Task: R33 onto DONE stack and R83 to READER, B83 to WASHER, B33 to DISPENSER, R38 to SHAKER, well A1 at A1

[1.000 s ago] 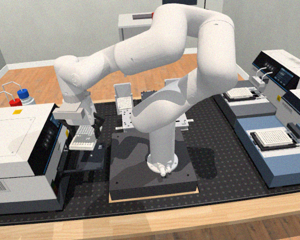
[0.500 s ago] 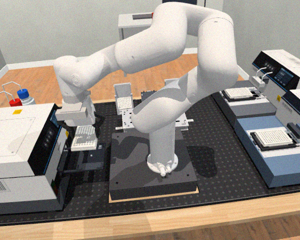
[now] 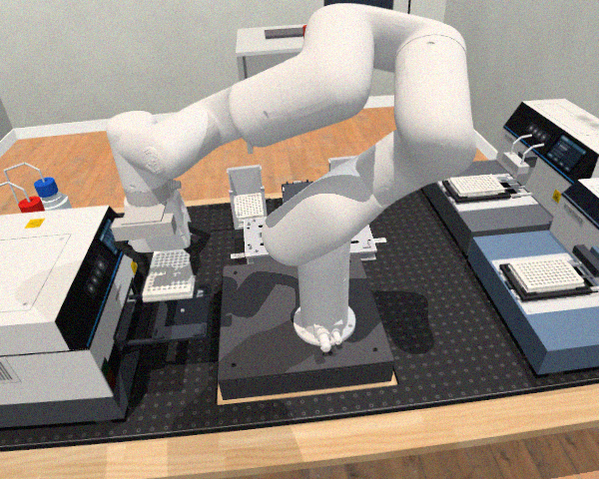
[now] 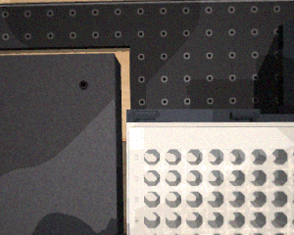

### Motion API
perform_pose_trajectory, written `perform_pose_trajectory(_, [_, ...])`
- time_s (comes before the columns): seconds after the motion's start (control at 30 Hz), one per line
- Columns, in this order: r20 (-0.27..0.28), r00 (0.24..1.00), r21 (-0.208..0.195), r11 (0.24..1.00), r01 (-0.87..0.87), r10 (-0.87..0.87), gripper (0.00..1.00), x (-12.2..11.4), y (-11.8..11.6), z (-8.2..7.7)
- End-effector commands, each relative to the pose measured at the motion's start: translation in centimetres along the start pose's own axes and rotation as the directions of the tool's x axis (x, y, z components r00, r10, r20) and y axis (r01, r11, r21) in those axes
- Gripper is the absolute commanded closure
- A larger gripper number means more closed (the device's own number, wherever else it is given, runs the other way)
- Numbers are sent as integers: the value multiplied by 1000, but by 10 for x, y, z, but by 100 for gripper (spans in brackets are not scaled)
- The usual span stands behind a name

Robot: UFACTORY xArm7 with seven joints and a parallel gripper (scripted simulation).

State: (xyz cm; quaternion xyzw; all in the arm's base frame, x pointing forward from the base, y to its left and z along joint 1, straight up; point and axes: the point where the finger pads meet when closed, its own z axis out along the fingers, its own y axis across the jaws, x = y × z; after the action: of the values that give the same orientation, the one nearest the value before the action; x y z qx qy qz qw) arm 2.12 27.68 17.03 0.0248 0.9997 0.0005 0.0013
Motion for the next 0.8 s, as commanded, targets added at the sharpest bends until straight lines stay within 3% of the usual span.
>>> perform_pose_trajectory(0.0, [0,1000,-3,1000,1,-1,100,0,1,0])
perform_pose_trajectory(0.77, [0,1000,-3,1000,1,-1,100,0,1,27])
